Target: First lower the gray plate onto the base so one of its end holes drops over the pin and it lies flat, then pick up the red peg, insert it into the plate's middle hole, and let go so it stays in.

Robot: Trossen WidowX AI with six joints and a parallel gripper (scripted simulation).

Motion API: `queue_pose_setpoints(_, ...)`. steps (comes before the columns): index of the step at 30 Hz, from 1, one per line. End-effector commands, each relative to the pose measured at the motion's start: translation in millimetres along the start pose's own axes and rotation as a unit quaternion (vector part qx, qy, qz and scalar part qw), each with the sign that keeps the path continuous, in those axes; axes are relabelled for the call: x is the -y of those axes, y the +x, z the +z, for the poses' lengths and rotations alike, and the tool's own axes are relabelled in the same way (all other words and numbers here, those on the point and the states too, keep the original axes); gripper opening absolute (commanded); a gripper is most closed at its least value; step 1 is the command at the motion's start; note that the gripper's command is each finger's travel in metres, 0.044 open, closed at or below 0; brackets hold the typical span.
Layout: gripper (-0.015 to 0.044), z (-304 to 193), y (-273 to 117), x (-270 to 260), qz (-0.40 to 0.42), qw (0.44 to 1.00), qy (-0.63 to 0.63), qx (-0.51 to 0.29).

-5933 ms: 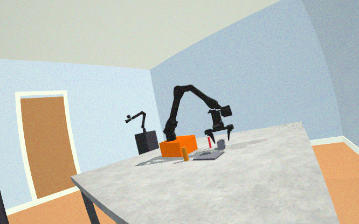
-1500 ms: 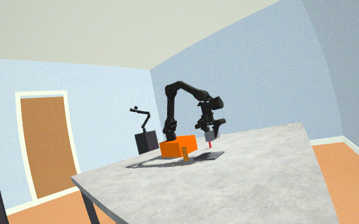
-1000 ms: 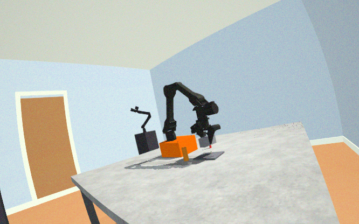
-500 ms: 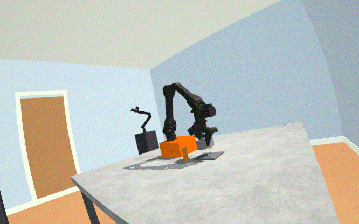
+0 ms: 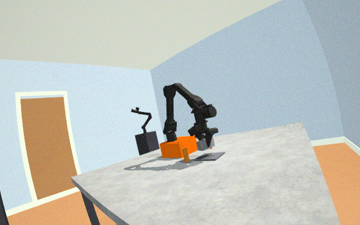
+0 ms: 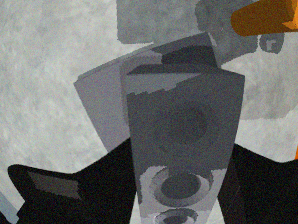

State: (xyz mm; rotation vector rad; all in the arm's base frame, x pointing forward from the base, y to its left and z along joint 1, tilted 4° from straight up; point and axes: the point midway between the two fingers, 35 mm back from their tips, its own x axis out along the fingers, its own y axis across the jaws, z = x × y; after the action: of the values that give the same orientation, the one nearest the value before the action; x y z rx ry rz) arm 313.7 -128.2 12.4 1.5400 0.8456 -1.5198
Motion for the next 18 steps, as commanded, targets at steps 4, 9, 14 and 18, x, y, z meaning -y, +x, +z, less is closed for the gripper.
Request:
queue_pose_setpoints(4,0.0000,-0.5,0.2,0.4,0.000,1.000,0.003,-0.002)
queue_pose_setpoints(9,0.0000,-0.5,0.2,0.4,0.000,1.000,0.003,-0.002)
queue_pose_setpoints(14,0.0000,-1.1,0.8,0.5,0.000,1.000,0.003,-0.002)
queue_pose_setpoints(18,0.0000,-1.2,6.6,0.5,0.000,1.000,0.003,-0.002)
